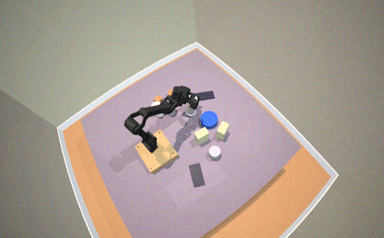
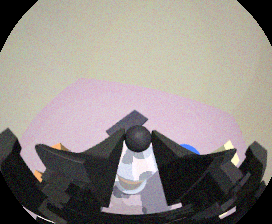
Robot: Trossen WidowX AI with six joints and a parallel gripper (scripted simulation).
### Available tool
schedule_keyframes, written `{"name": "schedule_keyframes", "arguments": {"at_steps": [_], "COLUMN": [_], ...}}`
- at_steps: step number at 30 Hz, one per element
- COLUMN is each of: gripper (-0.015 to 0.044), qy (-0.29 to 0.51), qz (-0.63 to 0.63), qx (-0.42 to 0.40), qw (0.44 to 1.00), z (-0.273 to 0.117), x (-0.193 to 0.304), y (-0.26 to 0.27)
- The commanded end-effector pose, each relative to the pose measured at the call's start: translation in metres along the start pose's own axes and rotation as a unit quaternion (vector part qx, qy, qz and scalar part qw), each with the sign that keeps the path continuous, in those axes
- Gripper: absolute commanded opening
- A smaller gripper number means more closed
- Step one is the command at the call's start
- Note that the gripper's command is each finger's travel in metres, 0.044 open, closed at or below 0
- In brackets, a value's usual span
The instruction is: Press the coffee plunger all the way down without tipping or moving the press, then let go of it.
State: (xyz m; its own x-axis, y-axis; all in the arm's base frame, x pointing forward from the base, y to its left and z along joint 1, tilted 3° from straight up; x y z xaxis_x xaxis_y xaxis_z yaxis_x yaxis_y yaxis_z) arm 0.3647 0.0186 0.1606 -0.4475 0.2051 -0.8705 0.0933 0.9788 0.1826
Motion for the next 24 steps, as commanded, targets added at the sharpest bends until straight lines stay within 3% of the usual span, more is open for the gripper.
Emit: {"name": "schedule_keyframes", "arguments": {"at_steps": [1,24], "gripper": [0.0123,0.0123], "qy": [0.012,0.012], "qz": [-0.004,-0.004], "qx": [0.003,0.003], "qw": [1.000,1.000], "z": [0.0032,0.0050], "x": [0.0054,0.0032], "y": [-0.0014,-0.0008]}}
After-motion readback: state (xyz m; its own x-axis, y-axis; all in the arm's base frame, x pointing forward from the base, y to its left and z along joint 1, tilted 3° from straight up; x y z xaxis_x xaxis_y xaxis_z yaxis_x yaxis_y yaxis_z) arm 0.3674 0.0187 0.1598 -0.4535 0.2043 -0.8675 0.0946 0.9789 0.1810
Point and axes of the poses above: the point midway between the two fingers, 35 mm back from their tips, its own z axis out along the fingers, its own y axis across the jaws, x = y × z, the point moved 4 cm from there along -z, back along the fingers, and after that the axes turned 15 degrees about z, right-handed, at the moved point
